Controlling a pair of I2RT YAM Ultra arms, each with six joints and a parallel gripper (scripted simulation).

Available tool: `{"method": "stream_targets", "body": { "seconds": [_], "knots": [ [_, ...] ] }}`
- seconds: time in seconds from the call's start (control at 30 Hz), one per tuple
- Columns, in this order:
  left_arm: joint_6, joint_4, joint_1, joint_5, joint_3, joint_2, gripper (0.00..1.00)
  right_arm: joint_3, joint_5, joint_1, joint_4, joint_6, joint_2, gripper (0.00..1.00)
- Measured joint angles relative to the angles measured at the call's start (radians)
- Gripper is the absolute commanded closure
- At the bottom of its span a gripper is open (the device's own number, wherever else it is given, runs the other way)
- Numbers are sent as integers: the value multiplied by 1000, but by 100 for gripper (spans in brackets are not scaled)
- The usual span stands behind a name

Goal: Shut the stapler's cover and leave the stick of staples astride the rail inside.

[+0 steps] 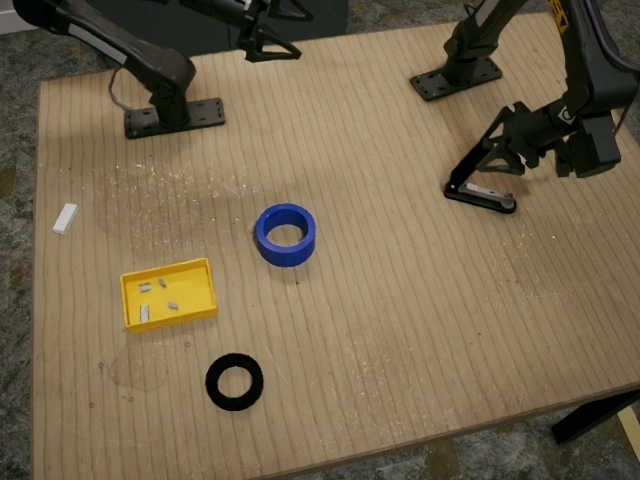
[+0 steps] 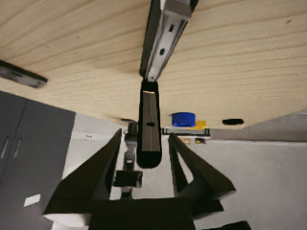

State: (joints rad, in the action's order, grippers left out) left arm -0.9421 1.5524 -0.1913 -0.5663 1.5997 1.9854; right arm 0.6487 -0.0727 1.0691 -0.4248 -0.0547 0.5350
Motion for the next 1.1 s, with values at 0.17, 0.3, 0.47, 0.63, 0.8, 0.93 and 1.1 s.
{"method": "stream_targets", "body": {
  "seconds": [0.17,0.3,0.47,0.63,0.8,0.93,1.1],
  "knots": [
    [-9,0,33,0,18,-54,47,0,0,0,0,0,0,0],
    [-4,-17,51,1,43,-87,50,0,0,0,0,0,0,0],
    [21,-129,71,16,43,-89,50,0,0,0,0,0,0,0],
    [14,-250,76,64,43,-98,50,0,0,0,0,0,0,0],
    [-59,-330,-22,183,42,-134,50,0,0,0,0,0,0,0],
    [-156,-364,-188,310,24,-192,50,0,0,0,0,0,0,0],
    [-311,-362,-403,493,-7,-258,50,0,0,0,0,0,0,0]
  ]
}}
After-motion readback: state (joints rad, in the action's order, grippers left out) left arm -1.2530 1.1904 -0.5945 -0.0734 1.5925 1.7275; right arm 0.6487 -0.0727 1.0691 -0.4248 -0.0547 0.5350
